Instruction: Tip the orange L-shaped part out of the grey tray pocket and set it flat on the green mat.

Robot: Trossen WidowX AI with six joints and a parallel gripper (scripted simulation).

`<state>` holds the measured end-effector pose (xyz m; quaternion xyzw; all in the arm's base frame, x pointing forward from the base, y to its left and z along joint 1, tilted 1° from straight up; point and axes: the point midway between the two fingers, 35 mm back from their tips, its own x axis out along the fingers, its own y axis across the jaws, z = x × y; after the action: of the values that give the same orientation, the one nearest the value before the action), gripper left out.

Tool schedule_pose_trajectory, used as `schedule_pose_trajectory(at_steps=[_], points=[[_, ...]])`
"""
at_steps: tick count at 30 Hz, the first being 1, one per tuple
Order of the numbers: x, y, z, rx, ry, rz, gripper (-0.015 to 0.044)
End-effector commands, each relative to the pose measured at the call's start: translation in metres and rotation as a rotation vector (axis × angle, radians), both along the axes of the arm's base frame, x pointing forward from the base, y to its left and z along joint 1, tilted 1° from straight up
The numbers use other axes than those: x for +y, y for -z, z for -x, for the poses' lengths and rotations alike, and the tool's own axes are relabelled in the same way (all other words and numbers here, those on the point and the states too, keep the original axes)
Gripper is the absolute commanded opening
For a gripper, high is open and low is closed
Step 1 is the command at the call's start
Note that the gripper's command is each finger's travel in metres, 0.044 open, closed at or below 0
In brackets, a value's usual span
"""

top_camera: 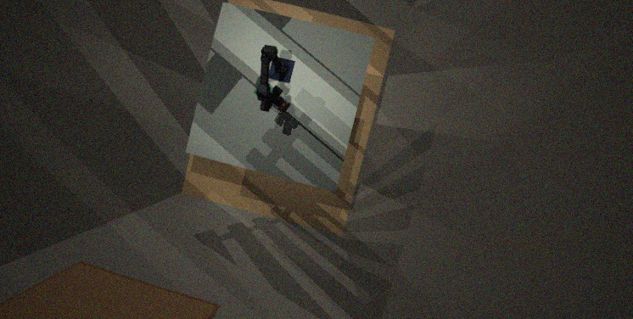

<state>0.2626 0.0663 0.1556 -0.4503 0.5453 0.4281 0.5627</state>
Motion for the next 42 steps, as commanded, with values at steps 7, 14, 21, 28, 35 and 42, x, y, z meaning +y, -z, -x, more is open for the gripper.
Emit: schedule_pose_trajectory(at_steps=[7,14,21,28,35,42], points=[[-0.001,0.015,-0.001,-0.002,-0.004,0.005,0.028],[-0.001,0.027,-0.002,-0.002,-0.004,0.005,0.028],[-0.001,0.038,-0.002,-0.002,-0.004,0.005,0.028],[-0.002,0.049,-0.002,-0.002,-0.004,0.005,0.028],[-0.001,0.046,-0.002,-0.002,-0.001,0.0,0.0175],[-0.001,0.046,-0.002,-0.002,-0.001,0.0,0.0109]])
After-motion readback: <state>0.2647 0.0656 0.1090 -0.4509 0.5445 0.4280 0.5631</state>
